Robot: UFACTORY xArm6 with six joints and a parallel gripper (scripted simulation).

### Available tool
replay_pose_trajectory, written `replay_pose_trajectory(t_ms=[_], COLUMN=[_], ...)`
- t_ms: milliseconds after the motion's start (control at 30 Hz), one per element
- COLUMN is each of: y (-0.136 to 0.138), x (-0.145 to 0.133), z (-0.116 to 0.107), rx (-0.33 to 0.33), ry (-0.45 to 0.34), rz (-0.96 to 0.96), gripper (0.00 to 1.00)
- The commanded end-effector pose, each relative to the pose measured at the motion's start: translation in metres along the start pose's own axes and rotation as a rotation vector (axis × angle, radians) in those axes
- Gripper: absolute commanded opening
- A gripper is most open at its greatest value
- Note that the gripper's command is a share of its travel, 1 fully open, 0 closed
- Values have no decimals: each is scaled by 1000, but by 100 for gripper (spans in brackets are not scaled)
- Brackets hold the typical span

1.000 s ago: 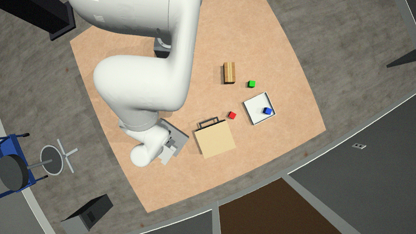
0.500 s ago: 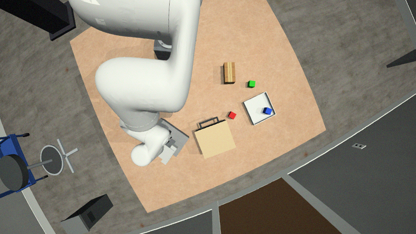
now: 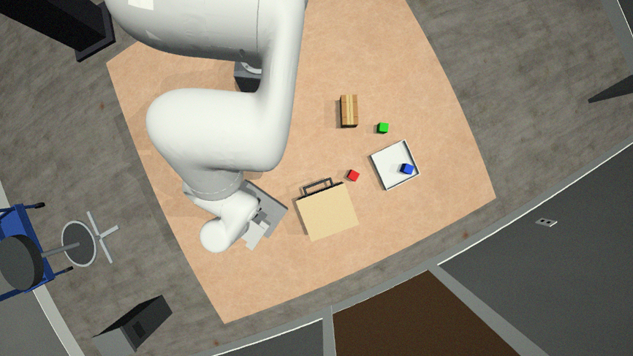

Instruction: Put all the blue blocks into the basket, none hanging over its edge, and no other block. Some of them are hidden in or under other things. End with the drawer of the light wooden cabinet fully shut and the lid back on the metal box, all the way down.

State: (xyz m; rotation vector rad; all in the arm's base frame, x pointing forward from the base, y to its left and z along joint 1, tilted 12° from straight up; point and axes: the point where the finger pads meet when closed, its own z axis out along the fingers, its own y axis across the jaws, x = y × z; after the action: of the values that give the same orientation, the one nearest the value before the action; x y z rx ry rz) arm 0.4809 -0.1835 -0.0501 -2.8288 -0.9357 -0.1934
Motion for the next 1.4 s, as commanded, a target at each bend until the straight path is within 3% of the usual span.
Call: replay_pose_trajectory(t_ms=[0, 500, 533, 1367], y=[2, 2, 2, 2], x=[1, 1, 1, 1], z=[-2, -2, -2, -2], rx=[-4, -4, -4, -4], ry=[2, 2, 2, 2], rz=[0, 0, 0, 0], gripper=[0, 0, 100, 100])
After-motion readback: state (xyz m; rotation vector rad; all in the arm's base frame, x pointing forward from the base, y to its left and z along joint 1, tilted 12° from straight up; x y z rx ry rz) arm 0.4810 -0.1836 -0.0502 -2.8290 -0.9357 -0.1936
